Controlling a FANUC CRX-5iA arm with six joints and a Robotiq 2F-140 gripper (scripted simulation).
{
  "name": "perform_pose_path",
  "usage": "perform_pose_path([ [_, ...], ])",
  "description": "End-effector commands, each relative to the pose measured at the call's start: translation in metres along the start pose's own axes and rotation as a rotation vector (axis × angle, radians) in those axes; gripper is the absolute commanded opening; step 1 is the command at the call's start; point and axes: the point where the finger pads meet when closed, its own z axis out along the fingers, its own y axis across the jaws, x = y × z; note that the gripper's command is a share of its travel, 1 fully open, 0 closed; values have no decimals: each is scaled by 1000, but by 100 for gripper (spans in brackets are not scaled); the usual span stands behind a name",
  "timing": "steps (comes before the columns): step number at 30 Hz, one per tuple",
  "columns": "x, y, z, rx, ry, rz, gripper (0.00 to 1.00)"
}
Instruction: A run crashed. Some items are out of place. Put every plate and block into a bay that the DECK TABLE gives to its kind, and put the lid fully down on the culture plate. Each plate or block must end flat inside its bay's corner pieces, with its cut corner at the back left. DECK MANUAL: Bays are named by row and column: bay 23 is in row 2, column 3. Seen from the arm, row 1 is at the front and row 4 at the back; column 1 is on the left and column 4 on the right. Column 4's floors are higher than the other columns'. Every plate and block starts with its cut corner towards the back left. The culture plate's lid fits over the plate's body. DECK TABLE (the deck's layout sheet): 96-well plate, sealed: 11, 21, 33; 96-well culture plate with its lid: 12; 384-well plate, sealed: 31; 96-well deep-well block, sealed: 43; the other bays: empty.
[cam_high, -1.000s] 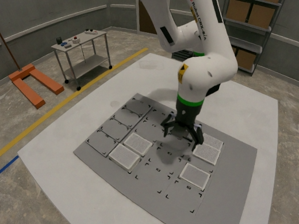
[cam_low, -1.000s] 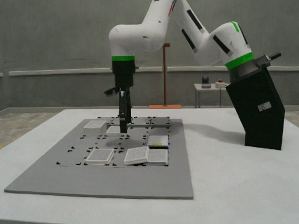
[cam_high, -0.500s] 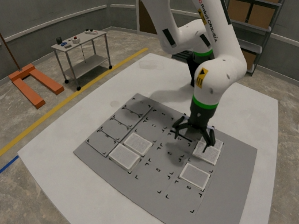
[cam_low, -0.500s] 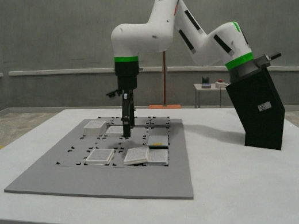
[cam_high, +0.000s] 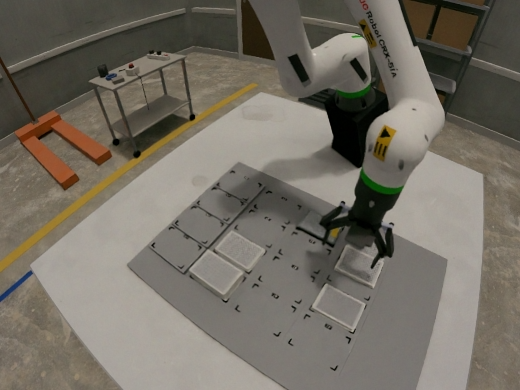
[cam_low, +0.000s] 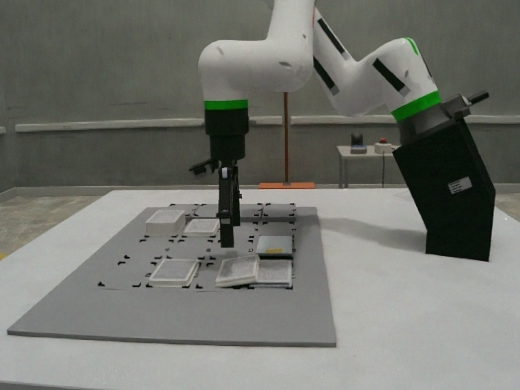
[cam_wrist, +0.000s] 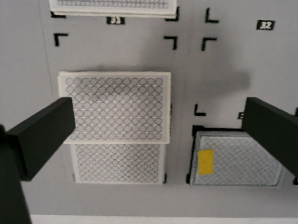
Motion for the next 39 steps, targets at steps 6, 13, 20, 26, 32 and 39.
perform_pose_path([
  [6, -9, -26, 0, 0, 2, 0, 100],
  [13, -18, -46, 1, 1, 2, 0, 100],
  [20, -18, -46, 1, 1, 2, 0, 100],
  [26, -17, -46, 8, 0, 2, 0, 100],
  [32, -17, -46, 16, 0, 2, 0, 100],
  [39, -17, -46, 22, 0, 2, 0, 100],
])
